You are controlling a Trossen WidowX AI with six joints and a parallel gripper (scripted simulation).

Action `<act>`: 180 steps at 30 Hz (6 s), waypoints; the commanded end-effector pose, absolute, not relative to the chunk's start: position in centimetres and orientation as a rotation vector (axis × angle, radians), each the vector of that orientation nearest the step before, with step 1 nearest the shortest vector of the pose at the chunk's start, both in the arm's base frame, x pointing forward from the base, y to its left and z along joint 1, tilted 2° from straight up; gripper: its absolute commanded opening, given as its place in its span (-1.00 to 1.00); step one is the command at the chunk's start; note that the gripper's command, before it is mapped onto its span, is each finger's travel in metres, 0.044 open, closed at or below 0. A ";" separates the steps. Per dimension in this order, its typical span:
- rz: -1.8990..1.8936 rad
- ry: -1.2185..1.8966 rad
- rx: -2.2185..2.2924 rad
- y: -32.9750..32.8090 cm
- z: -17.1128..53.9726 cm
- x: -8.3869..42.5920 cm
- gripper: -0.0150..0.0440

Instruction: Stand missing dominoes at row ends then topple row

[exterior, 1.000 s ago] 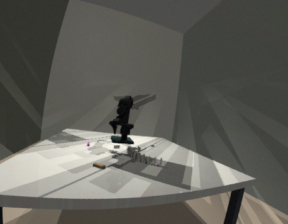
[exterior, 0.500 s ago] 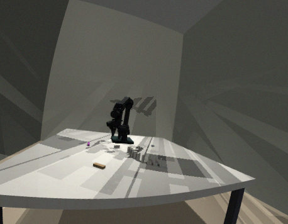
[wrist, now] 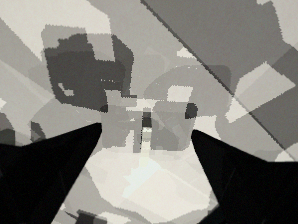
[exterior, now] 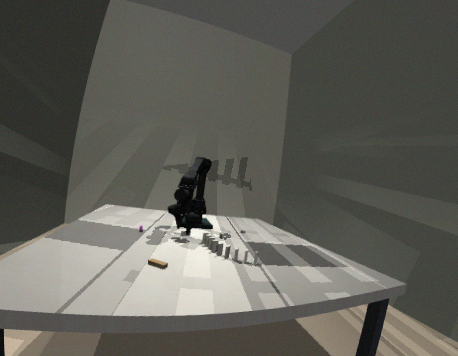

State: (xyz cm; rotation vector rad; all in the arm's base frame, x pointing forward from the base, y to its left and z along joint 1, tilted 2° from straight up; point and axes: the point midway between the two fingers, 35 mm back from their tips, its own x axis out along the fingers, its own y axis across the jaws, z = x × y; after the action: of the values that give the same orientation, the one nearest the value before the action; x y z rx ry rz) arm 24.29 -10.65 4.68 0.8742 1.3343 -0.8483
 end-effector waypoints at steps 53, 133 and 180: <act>-0.849 1.340 0.882 -10.1 15.7 23.1 -0.41; -1.103 0.422 0.123 -20.9 13.8 38.2 -0.41; -1.391 -0.040 0.037 -15.1 14.8 27.8 -0.41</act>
State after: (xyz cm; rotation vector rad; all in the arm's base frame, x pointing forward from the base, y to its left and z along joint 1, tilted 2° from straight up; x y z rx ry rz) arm 28.12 -15.22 14.93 0.0423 -0.0435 -1.3836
